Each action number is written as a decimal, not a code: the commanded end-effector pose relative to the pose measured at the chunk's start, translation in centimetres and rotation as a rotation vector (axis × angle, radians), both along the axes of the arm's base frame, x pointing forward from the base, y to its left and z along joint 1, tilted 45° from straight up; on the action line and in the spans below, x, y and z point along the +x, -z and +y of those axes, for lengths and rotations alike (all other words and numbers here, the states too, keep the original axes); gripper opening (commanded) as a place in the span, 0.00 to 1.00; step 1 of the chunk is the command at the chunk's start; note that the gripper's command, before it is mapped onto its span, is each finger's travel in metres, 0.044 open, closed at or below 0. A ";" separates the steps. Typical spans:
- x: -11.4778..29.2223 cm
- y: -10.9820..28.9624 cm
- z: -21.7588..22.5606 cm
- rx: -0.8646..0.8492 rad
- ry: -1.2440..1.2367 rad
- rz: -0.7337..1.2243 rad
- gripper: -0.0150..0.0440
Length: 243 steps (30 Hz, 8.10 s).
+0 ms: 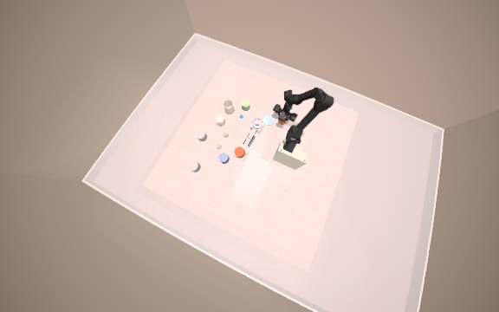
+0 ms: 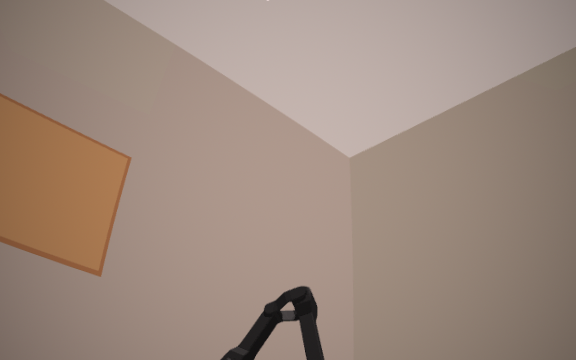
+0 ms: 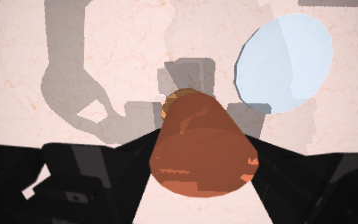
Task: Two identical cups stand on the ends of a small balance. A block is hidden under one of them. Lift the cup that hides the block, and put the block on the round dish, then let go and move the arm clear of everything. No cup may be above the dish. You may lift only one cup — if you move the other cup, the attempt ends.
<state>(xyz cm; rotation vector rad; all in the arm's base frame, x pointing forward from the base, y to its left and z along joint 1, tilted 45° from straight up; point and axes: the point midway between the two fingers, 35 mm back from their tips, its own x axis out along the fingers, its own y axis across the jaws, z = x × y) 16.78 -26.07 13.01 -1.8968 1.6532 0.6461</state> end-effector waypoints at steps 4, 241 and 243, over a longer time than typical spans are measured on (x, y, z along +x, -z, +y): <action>0.0 1.5 -0.2 0.037 -0.010 0.014 0.25; 12.6 4.0 21.0 0.376 1.832 -1.910 0.69; 12.6 4.0 21.0 0.376 1.832 -1.910 0.69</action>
